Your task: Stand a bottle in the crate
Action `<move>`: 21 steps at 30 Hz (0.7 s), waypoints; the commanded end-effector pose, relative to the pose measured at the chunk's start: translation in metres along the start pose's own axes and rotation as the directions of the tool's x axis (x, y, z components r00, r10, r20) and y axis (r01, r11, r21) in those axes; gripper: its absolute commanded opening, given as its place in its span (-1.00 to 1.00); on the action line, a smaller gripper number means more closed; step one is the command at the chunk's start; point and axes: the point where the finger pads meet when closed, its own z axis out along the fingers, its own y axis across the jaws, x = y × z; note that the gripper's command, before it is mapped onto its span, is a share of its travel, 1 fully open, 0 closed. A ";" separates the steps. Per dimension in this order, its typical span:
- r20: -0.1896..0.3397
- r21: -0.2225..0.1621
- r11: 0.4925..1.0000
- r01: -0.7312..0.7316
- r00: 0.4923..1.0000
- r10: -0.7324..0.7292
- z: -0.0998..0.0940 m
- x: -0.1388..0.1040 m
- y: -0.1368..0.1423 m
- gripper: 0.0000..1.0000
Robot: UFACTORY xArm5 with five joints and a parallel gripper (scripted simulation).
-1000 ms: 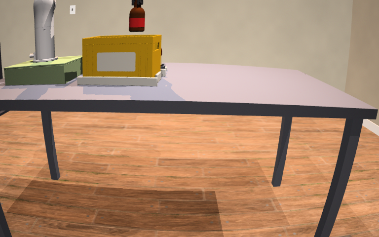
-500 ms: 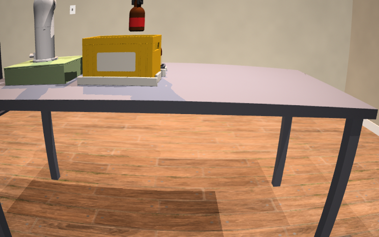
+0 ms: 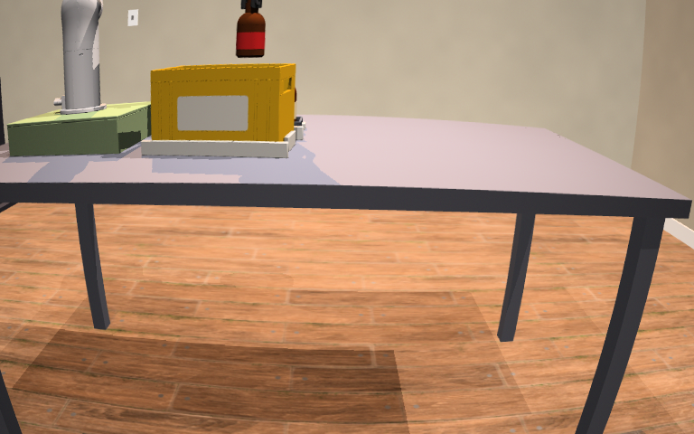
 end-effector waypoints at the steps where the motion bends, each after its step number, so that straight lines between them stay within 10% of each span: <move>1: 0.004 0.002 1.000 0.000 1.000 0.000 -0.002 0.000 -0.001 -1.00; 21: 0.004 0.001 1.000 0.000 1.000 0.000 -0.002 0.009 -0.009 -1.00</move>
